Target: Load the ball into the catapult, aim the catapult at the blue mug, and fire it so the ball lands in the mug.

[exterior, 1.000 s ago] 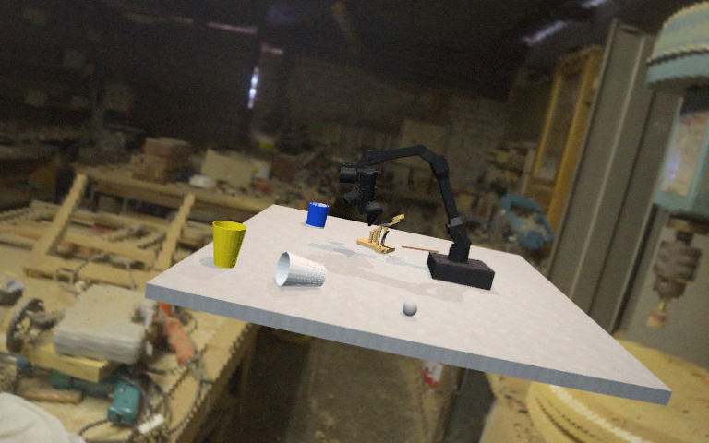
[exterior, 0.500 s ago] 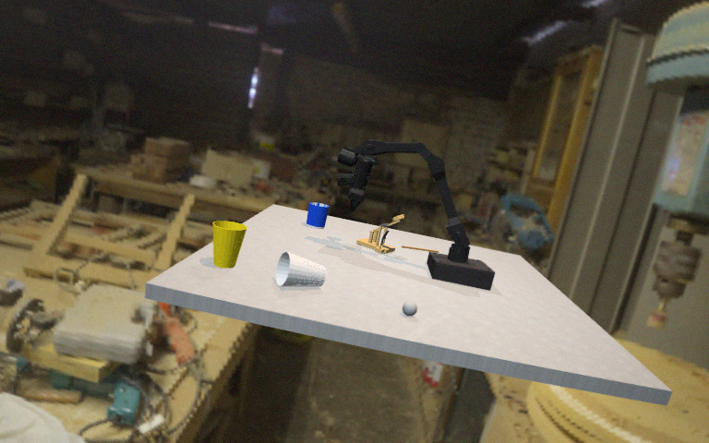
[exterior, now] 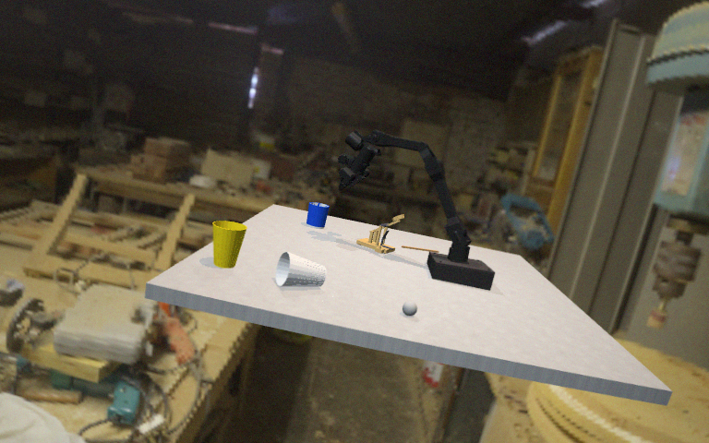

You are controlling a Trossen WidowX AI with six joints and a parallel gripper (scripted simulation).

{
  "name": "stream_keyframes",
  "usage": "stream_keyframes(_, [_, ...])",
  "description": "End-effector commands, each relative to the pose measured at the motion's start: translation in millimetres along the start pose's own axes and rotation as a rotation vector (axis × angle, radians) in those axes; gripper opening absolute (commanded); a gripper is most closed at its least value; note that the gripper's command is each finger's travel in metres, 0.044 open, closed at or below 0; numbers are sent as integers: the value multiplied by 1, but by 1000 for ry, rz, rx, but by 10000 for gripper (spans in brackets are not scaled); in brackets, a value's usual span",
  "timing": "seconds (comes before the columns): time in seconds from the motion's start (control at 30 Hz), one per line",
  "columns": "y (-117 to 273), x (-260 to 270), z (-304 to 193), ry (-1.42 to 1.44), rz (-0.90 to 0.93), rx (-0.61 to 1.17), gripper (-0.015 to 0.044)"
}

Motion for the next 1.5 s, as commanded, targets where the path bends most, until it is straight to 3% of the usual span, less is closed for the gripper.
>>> stream_keyframes(0.0, [9,-22,13,-83,-7,-74,440])
stream_keyframes(0.3, [31,-76,40,-272,-33,-255,440])
stream_keyframes(1.47, [26,-73,44,-272,-39,-262,440])
Point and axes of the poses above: the point midway between the two fingers, 35 mm back from their tips, its own y axis back along the fingers, its own x axis across the jaws, z = x × y, the point moved 1 cm from there along y, back along the fingers, and after that the axes turned 12 degrees about y, right-handed, at the moved point
